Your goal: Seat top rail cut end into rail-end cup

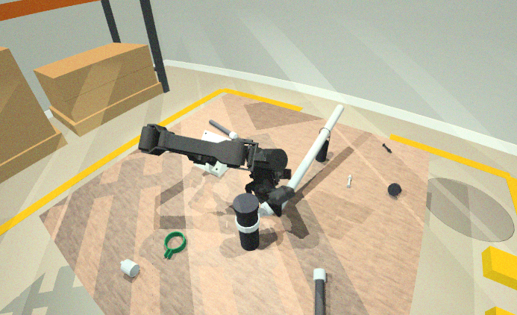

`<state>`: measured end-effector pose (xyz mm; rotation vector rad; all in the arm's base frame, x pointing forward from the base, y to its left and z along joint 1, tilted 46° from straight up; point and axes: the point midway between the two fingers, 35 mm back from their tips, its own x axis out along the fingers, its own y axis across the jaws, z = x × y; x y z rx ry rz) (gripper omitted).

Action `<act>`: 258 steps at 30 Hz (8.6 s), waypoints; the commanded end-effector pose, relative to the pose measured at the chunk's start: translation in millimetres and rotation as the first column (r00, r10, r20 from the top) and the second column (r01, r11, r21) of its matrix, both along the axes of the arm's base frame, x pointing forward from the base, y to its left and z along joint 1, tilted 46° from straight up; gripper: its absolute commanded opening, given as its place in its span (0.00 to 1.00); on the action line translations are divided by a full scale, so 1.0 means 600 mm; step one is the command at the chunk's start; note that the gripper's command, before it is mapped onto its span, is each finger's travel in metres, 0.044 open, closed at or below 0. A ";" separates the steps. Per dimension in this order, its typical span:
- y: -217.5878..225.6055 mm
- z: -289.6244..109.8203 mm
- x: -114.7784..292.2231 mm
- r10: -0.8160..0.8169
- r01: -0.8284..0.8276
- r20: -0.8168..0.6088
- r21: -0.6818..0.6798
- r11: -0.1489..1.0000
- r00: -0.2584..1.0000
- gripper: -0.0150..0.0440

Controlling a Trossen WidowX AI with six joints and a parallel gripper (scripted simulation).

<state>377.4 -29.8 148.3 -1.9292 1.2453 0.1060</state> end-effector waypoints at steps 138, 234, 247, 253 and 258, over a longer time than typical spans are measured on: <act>0.285 -0.168 -0.048 -0.120 0.177 -0.543 0.054 0.983 0.831 1.00; 0.167 -0.270 -0.038 -0.144 0.169 -0.520 0.000 0.986 0.842 0.25; 0.206 -0.174 -0.034 -0.173 0.092 -0.387 -0.219 0.971 0.906 0.25; 0.201 -0.183 -0.038 -0.179 0.101 -0.403 -0.207 0.973 0.898 0.25; 0.201 -0.183 -0.038 -0.179 0.101 -0.403 -0.207 0.973 0.898 0.25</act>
